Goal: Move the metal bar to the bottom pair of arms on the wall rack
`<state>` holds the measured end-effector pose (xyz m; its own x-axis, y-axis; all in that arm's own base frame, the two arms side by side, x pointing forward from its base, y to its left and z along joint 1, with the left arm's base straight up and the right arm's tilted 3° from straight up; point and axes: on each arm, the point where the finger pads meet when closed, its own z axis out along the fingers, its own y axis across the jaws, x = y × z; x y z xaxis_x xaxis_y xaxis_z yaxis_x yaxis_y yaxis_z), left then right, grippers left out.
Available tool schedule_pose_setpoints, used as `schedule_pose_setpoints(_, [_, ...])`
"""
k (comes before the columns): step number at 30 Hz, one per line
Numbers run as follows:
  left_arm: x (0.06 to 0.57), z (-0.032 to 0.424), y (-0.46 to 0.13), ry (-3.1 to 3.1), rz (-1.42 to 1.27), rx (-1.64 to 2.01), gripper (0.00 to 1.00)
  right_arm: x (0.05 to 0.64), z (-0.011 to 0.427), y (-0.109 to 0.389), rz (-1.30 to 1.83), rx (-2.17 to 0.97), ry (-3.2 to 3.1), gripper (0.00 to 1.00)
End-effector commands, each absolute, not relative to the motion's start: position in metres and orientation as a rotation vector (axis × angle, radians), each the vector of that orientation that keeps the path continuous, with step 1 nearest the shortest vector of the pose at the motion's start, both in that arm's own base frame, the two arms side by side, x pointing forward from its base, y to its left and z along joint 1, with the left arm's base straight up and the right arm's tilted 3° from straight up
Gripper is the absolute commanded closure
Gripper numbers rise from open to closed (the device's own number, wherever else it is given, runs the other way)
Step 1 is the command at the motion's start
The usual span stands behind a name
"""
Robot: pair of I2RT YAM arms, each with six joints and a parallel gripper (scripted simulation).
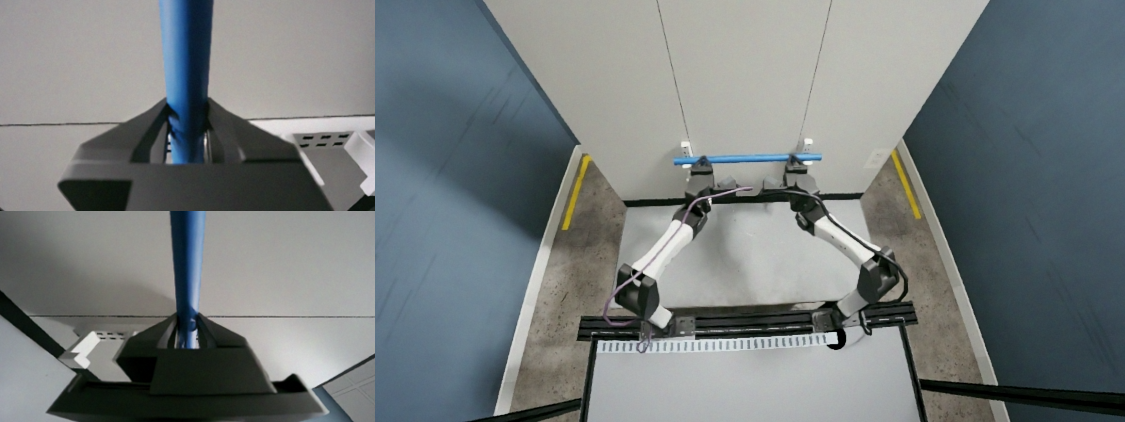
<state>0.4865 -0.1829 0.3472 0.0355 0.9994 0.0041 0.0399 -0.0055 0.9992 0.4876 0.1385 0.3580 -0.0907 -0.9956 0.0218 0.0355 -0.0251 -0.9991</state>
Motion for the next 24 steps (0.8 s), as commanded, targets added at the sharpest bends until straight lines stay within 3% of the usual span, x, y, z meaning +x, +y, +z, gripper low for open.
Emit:
schedule_pose_setpoints(1, [0.492, 0.369, -0.181, 1.183, 1.178, 1.209, 1.0, 0.489, 0.371, 0.14, -1.304, -1.126, 1.22, 1.0])
schedule_pose_setpoints(24, [0.493, 0.38, -0.181, 1.183, 1.178, 1.209, 1.0, 0.489, 0.382, 0.141, -1.304, -1.126, 1.22, 1.0])
